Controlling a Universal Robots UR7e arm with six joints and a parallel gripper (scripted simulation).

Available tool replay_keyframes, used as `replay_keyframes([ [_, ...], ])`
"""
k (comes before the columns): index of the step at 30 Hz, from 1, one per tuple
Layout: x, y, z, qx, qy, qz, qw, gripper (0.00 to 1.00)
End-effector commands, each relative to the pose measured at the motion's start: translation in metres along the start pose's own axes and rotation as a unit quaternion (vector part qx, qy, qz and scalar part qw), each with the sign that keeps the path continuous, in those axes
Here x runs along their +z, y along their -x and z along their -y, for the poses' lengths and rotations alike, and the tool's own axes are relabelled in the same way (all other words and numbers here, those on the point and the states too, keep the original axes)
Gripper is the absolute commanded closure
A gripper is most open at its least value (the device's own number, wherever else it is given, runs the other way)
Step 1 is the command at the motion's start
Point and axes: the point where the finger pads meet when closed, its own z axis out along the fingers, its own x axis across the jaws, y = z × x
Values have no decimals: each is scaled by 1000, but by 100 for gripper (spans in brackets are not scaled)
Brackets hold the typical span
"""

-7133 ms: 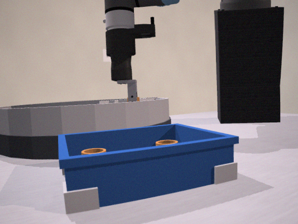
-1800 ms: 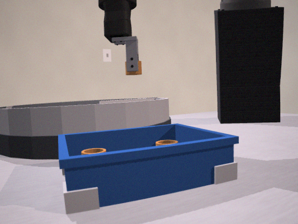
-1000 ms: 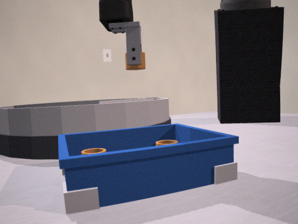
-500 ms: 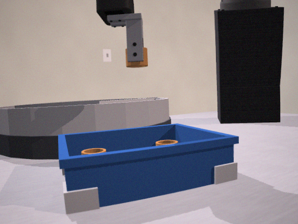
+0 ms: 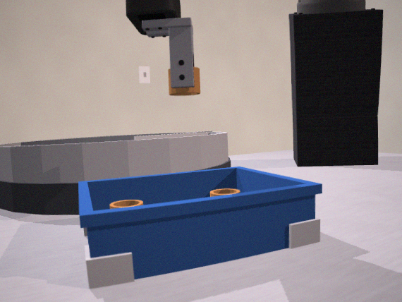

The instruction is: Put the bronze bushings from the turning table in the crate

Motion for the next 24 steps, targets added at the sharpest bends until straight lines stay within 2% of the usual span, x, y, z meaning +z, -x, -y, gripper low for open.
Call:
replay_keyframes([
  [1,20,-1,0,1,-1,1,1000,100],
  [12,20,-1,0,1,-1,1,1000,100],
  [17,47,-2,0,2,-1,2,1000,100],
  [24,47,-2,0,2,-1,2,1000,100],
])
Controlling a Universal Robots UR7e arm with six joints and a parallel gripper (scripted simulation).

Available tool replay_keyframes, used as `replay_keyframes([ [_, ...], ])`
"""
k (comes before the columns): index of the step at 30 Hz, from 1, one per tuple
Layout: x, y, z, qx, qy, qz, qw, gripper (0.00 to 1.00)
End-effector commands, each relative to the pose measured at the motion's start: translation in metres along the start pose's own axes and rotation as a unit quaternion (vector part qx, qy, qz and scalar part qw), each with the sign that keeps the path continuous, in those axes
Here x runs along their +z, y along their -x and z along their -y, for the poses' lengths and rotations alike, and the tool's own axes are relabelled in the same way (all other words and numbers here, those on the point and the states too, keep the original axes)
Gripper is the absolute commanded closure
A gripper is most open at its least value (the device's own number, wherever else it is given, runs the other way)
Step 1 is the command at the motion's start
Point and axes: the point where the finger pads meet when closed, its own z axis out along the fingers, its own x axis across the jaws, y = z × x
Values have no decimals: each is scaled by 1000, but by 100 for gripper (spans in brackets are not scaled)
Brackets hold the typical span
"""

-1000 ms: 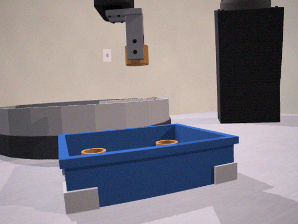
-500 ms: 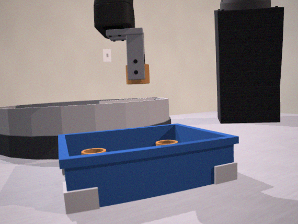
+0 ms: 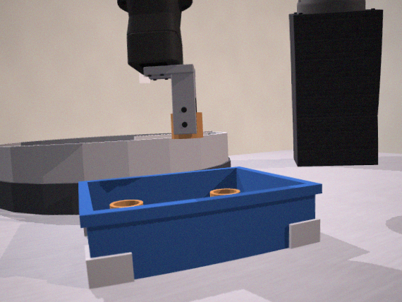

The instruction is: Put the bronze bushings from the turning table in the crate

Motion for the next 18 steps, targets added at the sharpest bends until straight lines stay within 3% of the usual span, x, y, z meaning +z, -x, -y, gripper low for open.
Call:
replay_keyframes([
  [1,2,-1,-1,0,1,-1,1000,100],
  [5,2,-1,-1,0,1,-1,1000,100],
  [10,29,-3,-1,1,1,0,1000,100],
  [18,29,-3,-1,1,1,0,1000,100],
])
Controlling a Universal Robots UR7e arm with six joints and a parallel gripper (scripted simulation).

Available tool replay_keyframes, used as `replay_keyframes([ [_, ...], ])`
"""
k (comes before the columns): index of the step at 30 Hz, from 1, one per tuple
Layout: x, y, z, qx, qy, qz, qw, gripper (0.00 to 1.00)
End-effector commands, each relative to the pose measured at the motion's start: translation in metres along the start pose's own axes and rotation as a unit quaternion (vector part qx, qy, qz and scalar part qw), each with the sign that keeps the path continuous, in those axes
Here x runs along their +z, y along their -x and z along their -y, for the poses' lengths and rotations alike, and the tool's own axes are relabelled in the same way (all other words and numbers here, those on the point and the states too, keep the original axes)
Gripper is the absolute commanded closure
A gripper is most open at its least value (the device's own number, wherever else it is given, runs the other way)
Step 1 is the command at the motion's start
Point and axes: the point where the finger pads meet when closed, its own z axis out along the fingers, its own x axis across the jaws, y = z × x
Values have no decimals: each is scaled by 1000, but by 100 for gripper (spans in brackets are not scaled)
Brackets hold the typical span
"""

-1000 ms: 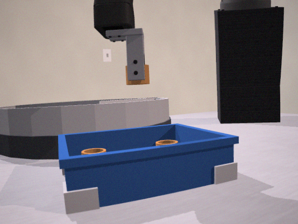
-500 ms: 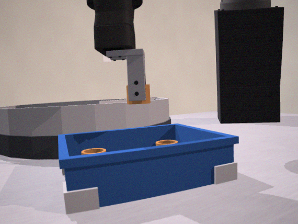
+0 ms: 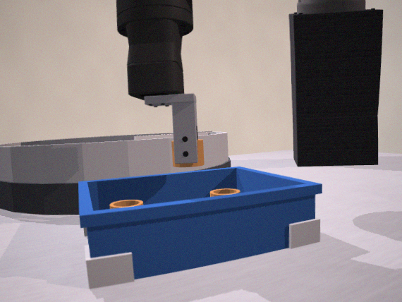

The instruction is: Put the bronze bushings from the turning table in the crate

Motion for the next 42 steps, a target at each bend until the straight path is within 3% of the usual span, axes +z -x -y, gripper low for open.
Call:
replay_keyframes([
  [1,1,-1,-1,0,1,-1,1000,100],
  [42,25,-1,-1,0,1,-1,1000,100],
])
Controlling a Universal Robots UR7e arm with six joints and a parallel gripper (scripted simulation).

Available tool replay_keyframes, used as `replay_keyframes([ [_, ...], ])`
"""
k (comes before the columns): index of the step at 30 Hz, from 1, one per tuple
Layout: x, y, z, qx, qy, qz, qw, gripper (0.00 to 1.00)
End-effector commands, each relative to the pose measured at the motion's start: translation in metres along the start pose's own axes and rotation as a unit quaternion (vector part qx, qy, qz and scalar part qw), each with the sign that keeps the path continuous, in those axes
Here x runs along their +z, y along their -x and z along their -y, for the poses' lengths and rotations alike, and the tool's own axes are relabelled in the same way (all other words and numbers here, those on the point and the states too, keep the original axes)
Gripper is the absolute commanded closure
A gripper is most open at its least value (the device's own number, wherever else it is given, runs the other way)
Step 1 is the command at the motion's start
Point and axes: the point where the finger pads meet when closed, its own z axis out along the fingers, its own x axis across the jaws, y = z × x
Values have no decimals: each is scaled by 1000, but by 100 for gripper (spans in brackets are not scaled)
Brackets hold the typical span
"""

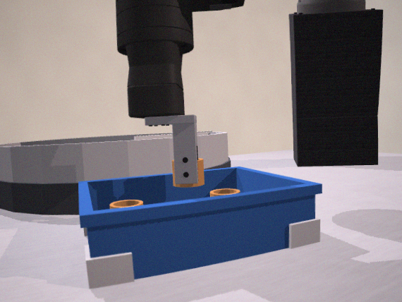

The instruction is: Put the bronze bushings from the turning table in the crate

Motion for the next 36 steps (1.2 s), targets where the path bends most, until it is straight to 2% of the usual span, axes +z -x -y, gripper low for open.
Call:
replay_keyframes([
  [1,7,0,0,0,0,0,1000,100],
  [13,7,0,0,0,0,0,1000,100],
  [18,15,0,0,0,0,0,1000,100],
  [30,15,0,0,0,0,0,1000,100],
  [36,24,0,0,0,1,0,1000,100],
])
